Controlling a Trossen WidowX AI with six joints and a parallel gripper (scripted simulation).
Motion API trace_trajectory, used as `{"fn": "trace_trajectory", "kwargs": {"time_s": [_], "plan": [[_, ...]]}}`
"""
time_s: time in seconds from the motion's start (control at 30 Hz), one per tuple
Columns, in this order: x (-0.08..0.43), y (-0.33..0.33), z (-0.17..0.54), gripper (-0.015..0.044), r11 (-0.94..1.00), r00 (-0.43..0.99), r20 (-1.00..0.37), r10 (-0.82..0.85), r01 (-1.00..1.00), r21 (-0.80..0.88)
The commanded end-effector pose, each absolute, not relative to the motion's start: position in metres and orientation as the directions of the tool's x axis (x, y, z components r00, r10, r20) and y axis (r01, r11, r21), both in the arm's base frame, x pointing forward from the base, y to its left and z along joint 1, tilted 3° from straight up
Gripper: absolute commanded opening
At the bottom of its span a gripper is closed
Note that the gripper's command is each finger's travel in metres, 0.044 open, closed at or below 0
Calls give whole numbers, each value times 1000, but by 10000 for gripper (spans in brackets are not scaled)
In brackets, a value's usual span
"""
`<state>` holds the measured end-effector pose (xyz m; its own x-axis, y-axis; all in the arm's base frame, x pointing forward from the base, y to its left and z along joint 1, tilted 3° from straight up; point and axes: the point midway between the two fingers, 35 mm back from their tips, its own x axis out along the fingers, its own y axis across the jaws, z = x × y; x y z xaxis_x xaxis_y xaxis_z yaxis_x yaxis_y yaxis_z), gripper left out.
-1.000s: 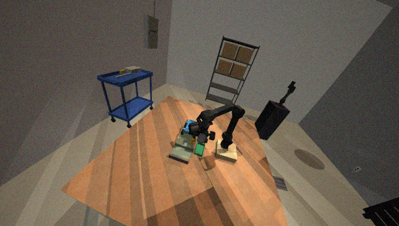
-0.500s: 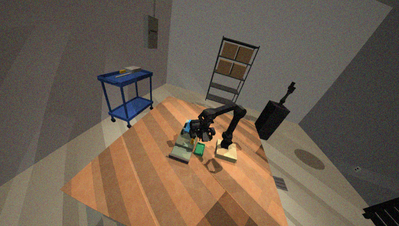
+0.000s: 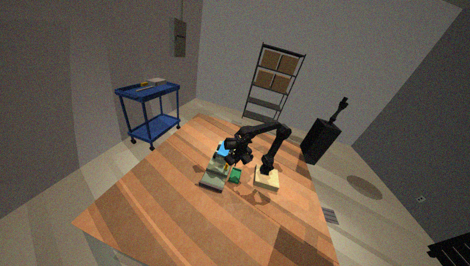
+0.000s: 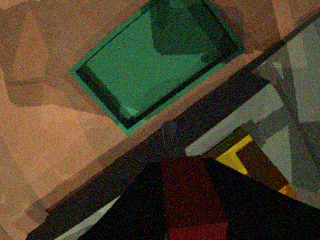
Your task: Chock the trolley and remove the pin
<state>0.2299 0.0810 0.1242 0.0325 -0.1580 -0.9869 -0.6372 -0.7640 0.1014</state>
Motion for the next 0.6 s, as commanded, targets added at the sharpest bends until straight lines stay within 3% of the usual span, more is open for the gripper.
{"fn": "trace_trajectory", "kwargs": {"time_s": [0.0,0.57], "plan": [[229,80,124,0,-834,31,-991,-133,-544,95],[230,77,125,0,-996,32,-999,-41,-80,38]]}}
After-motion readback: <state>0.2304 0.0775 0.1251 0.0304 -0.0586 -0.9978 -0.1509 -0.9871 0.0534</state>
